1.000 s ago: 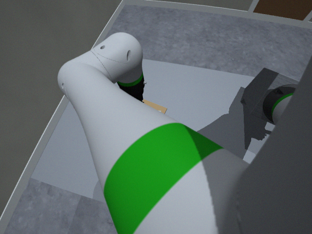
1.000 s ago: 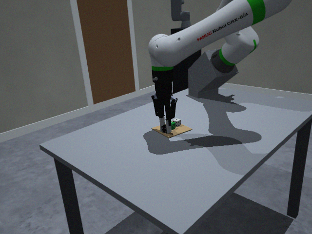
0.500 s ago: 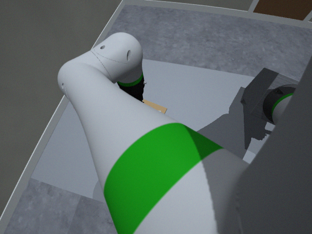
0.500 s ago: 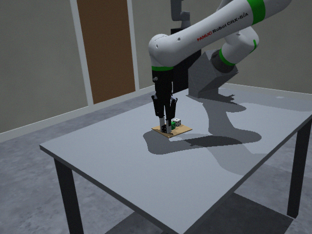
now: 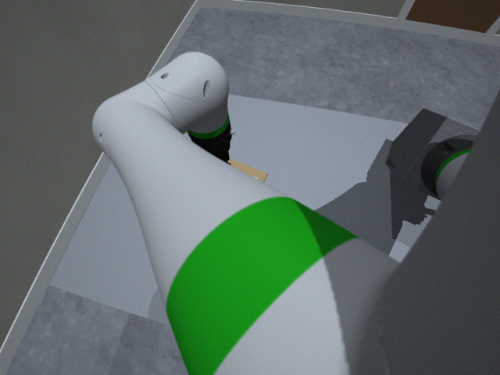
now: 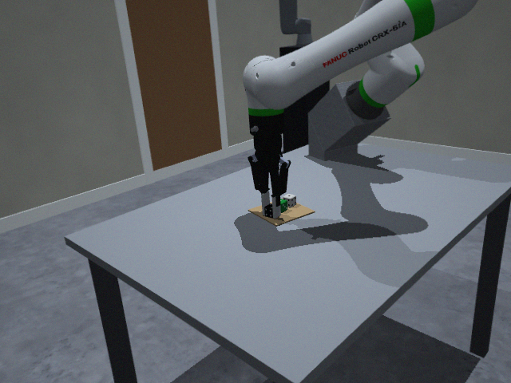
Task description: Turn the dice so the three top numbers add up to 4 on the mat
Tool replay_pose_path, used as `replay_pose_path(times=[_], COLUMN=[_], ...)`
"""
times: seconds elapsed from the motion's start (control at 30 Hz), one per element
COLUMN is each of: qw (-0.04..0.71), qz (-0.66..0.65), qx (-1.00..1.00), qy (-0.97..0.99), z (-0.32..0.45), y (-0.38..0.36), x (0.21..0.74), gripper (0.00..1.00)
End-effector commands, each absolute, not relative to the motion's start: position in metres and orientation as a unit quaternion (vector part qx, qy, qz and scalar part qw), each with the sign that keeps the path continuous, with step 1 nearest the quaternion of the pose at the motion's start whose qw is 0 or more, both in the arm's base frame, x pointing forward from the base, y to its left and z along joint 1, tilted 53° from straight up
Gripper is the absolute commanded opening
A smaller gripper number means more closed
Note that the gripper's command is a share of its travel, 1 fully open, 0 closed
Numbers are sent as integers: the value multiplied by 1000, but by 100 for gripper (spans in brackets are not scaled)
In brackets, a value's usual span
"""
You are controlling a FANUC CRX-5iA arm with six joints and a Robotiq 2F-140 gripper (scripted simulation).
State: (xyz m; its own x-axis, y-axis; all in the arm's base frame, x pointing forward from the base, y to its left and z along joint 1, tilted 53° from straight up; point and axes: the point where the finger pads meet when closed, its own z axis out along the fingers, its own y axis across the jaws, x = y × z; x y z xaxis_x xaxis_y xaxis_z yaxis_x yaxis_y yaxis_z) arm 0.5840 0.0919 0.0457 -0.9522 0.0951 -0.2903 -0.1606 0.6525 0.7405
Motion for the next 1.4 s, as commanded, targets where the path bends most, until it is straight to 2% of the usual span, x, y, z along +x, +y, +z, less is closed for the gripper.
replay_pose_path(times=[0.0,0.27,0.9,1.37], qw=[154,154,154,154], qz=[416,416,416,416], qx=[-18,-18,-18,-18], qy=[896,896,896,896], z=[46,46,51,92], y=[92,92,86,35], x=[584,584,582,564], gripper=[21,28,28,28])
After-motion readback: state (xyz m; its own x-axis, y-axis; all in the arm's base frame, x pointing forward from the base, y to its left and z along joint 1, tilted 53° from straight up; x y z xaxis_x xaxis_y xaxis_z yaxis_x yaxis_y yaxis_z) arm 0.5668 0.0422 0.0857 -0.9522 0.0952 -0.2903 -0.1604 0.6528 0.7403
